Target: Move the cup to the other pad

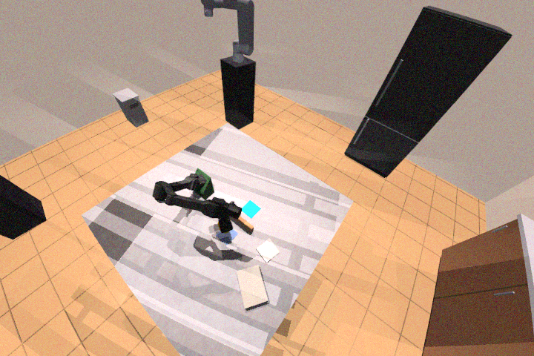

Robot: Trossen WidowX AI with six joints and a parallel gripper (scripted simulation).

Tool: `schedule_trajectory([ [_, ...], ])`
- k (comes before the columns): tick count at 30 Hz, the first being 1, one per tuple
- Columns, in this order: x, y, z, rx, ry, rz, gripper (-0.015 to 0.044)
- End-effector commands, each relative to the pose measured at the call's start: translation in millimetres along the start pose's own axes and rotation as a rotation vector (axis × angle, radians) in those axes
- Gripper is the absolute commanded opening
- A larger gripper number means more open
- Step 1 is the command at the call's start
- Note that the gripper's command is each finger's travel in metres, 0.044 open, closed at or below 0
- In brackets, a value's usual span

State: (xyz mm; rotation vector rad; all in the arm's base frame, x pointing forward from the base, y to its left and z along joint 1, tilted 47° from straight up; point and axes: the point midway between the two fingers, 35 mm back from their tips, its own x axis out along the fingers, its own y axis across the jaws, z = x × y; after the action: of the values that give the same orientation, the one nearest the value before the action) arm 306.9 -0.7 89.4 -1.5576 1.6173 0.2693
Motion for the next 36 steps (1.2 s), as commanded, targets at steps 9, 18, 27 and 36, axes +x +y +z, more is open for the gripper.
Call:
schedule_trajectory([
  [9,0,10,17,0.003,-0.005,-0.001,0.0],
  [18,0,24,40,0.004,-0.008,0.0,0.0],
  [27,0,36,61,0.005,-0.009,0.0,0.0],
  [36,0,48,81,0.005,-0.01,0.0,0.0],
])
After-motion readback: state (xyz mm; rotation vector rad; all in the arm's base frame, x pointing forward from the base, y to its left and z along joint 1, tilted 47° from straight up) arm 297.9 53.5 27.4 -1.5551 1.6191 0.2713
